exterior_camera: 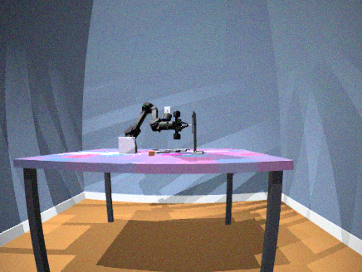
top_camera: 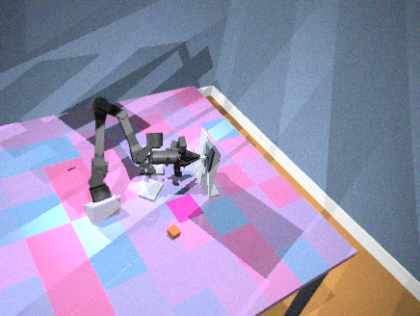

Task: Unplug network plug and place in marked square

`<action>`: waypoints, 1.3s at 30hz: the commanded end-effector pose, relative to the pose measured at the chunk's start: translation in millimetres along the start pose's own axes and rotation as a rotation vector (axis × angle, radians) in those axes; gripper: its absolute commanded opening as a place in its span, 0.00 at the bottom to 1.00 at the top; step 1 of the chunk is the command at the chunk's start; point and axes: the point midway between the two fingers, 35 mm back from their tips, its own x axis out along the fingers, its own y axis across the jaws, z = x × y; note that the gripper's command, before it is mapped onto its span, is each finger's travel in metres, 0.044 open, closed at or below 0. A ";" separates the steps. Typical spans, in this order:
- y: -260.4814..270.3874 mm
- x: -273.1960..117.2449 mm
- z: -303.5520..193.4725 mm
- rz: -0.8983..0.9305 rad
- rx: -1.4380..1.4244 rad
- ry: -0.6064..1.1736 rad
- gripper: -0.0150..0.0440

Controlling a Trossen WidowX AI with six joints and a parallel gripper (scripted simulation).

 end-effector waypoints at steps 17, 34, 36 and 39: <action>0.6 -12.6 -4.4 0.003 0.000 -0.003 0.25; 0.7 -22.3 -8.5 0.004 0.000 -0.003 0.25; 0.7 -23.4 -9.0 0.004 0.000 -0.002 0.25; 0.7 -25.1 -9.7 0.004 0.000 -0.002 0.25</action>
